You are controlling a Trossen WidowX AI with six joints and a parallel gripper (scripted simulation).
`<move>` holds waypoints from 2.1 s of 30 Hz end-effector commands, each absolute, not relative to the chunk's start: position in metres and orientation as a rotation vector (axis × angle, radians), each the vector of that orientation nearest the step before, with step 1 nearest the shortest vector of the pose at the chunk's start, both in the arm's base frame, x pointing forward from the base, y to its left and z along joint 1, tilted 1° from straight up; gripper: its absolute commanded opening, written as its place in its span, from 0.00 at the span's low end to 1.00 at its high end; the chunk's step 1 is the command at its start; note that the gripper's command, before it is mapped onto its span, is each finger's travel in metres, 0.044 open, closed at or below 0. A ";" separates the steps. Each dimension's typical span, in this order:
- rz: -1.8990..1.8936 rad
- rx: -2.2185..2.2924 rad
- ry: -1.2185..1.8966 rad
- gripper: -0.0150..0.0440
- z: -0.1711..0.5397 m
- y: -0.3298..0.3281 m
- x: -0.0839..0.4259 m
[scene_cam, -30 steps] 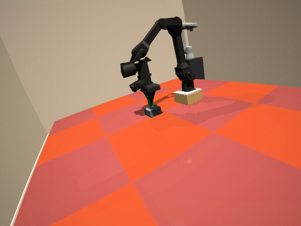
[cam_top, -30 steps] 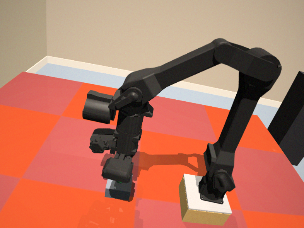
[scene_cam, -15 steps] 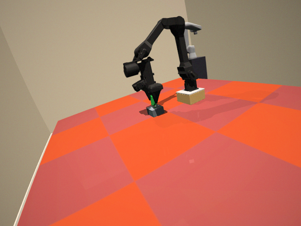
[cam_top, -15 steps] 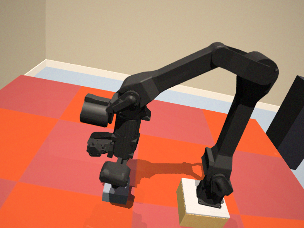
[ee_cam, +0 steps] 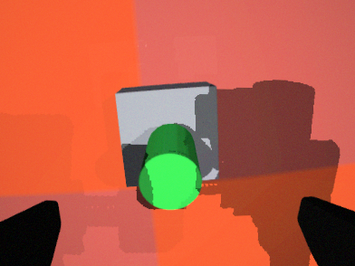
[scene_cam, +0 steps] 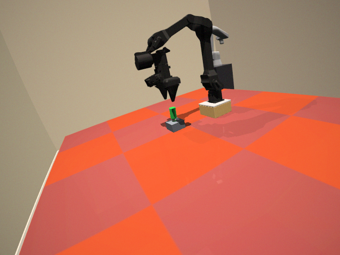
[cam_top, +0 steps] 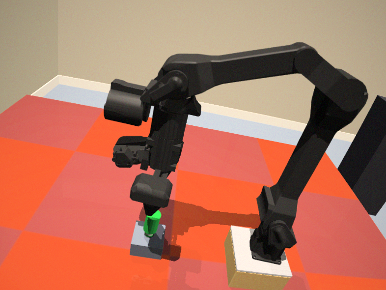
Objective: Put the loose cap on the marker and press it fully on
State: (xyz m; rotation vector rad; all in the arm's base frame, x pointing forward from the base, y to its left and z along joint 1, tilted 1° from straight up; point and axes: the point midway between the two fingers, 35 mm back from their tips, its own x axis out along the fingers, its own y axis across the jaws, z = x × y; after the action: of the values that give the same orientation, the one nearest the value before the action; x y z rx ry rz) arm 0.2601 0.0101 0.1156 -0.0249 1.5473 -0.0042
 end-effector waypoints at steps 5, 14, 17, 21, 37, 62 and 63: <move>0.066 -0.097 1.555 0.69 0.110 0.013 0.255; 0.066 -0.097 1.555 0.29 0.110 0.013 0.255; 0.066 -0.097 1.555 0.25 0.110 0.013 0.255; 0.066 -0.097 1.555 0.25 0.110 0.013 0.255; 0.066 -0.097 1.555 0.25 0.098 0.012 0.255; 0.063 -0.094 1.543 0.25 0.076 0.012 0.259; 0.063 -0.094 1.543 0.25 0.076 0.012 0.259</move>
State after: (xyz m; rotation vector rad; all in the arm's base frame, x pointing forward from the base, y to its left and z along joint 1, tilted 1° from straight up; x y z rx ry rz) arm 0.2585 0.0121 0.0756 -0.0938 1.5443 0.0631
